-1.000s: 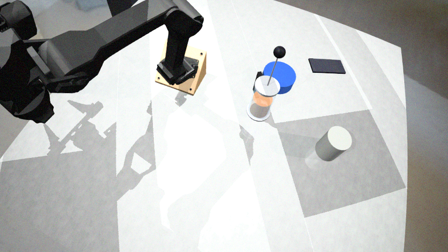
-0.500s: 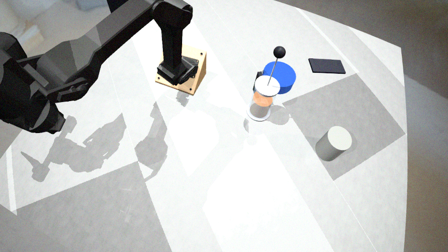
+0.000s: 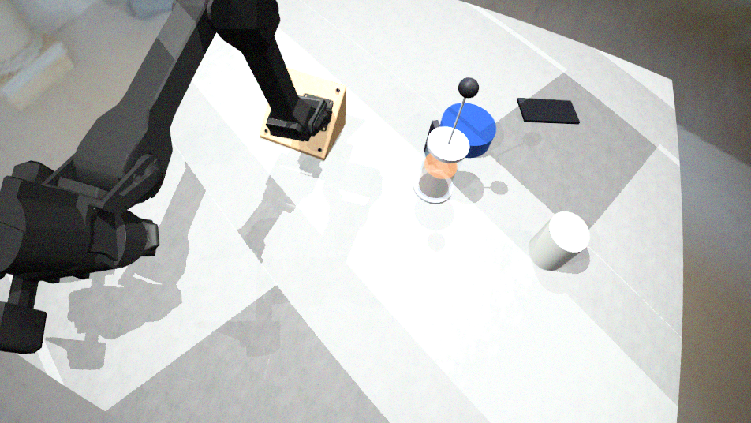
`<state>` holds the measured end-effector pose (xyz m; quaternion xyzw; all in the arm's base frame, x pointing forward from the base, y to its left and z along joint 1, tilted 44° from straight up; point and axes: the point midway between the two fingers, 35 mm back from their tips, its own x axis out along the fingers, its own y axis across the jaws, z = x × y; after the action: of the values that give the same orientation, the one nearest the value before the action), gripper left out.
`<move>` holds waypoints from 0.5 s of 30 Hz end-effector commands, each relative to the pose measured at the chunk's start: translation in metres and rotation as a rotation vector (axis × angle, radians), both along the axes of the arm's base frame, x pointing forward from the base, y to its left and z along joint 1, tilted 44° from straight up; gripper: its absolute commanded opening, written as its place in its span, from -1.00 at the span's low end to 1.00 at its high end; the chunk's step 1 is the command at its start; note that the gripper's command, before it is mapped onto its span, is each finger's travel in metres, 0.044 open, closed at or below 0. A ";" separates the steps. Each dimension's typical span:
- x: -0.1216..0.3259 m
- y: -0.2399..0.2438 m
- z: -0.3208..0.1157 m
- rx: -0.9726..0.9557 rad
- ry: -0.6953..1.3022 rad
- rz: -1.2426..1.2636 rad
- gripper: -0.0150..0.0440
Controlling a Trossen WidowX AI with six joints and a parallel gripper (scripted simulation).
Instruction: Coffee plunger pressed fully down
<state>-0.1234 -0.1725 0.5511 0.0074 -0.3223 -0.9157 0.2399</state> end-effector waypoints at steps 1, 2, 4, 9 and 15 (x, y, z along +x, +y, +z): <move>0.043 -0.050 -0.025 0.120 0.007 0.195 1.00; 0.056 -0.059 -0.032 0.149 0.010 0.245 1.00; 0.082 -0.072 -0.041 0.180 0.015 0.347 1.00; 0.159 -0.094 -0.075 0.316 0.062 0.593 1.00; 0.253 -0.085 -0.116 0.482 0.180 0.863 1.00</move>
<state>0.0831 -0.2651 0.4586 0.1162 -0.1011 -0.8120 0.5629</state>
